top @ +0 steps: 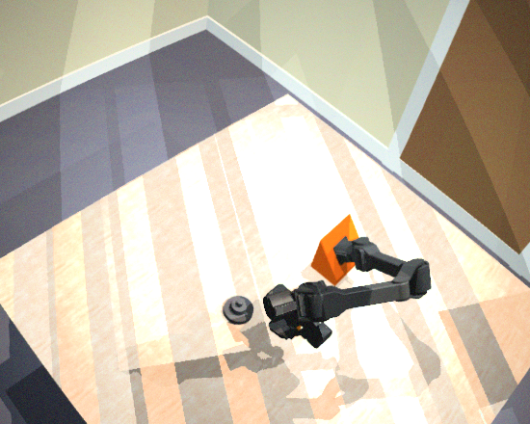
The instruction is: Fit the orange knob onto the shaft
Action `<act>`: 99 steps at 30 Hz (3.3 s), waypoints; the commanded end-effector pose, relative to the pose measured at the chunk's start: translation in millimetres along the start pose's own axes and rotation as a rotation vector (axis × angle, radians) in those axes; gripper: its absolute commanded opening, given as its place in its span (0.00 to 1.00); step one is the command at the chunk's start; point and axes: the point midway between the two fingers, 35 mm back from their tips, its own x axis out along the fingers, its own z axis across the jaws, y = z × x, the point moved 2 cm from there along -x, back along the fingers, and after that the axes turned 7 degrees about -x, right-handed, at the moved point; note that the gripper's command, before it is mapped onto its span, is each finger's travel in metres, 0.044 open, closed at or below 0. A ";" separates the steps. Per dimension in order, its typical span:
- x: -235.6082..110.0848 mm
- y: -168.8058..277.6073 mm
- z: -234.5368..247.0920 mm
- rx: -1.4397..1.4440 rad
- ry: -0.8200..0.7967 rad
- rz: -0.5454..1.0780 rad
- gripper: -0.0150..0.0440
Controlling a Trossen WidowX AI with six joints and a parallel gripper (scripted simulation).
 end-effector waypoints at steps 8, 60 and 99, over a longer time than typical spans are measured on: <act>-56.3 4.8 12.5 -0.027 -0.017 0.012 0.25; -17.5 -16.1 -128.2 -0.028 -0.011 0.009 0.25; 16.0 -16.4 -163.2 -0.040 -0.013 0.009 0.25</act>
